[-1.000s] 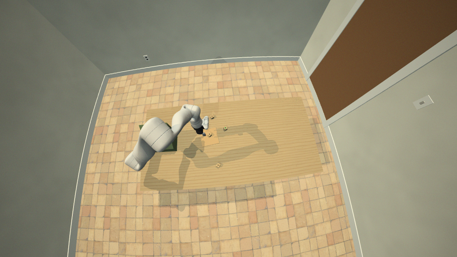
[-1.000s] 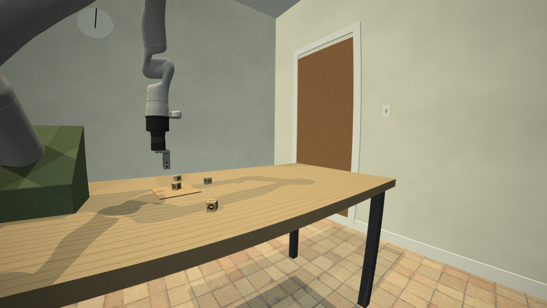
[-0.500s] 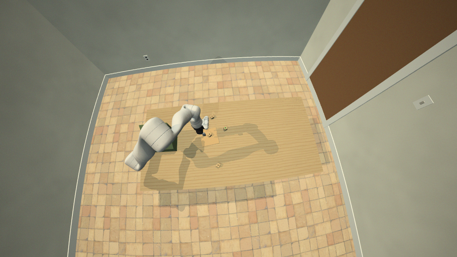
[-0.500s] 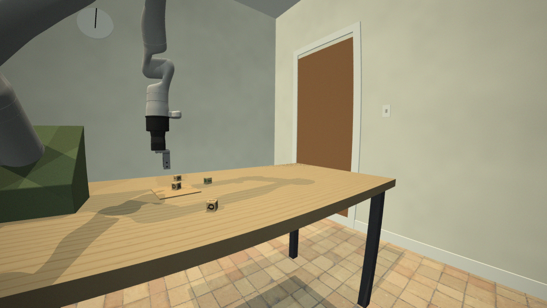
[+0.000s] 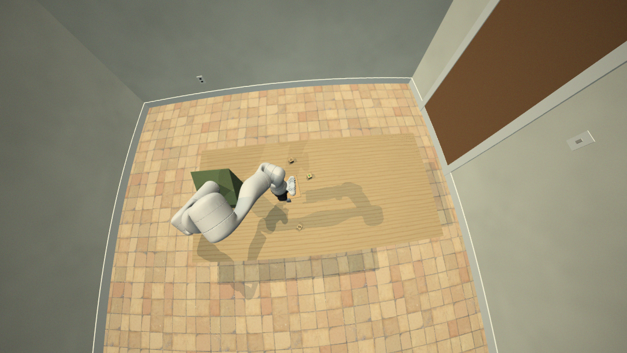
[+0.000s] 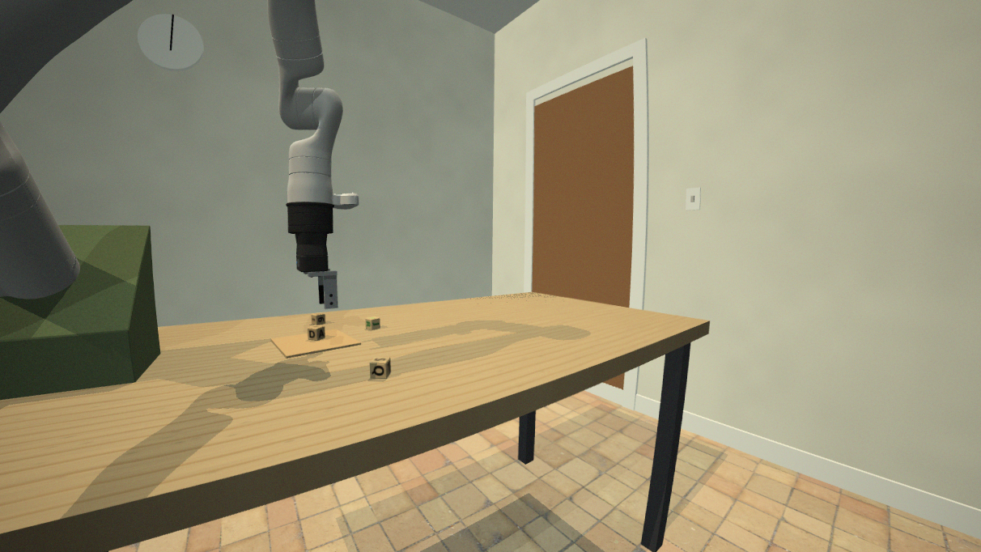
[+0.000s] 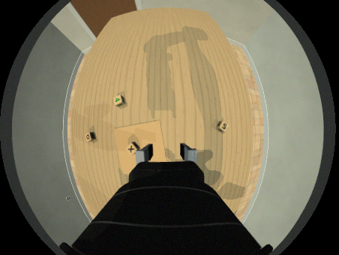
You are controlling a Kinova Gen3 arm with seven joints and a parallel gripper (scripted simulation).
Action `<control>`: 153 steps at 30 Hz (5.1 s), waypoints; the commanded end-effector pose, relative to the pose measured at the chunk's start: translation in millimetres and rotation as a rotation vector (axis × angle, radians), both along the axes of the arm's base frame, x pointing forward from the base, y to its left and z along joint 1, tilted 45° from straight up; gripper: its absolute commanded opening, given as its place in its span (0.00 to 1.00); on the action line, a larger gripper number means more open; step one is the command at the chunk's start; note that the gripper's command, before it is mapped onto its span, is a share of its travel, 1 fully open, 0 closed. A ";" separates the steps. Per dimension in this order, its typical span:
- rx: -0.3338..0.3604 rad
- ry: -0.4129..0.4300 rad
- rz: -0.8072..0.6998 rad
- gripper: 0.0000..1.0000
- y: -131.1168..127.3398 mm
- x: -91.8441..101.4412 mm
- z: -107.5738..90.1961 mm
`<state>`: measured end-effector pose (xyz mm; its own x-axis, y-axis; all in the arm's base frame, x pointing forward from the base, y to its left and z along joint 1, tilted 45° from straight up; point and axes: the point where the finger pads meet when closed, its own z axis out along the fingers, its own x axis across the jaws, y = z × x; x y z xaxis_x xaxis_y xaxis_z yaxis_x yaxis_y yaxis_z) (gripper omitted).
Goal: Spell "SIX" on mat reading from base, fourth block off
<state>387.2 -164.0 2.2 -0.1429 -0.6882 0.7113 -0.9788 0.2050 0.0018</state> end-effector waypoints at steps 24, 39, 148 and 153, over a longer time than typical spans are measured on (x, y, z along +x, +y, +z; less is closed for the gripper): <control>-0.007 -0.034 -0.042 1.00 -114.9 -12.1 109.4; -0.007 -0.034 -0.042 1.00 -114.9 -12.1 109.4; 0.031 0.182 0.152 1.00 195.6 56.1 -145.3; 0.021 0.150 0.112 1.00 193.0 55.2 -145.5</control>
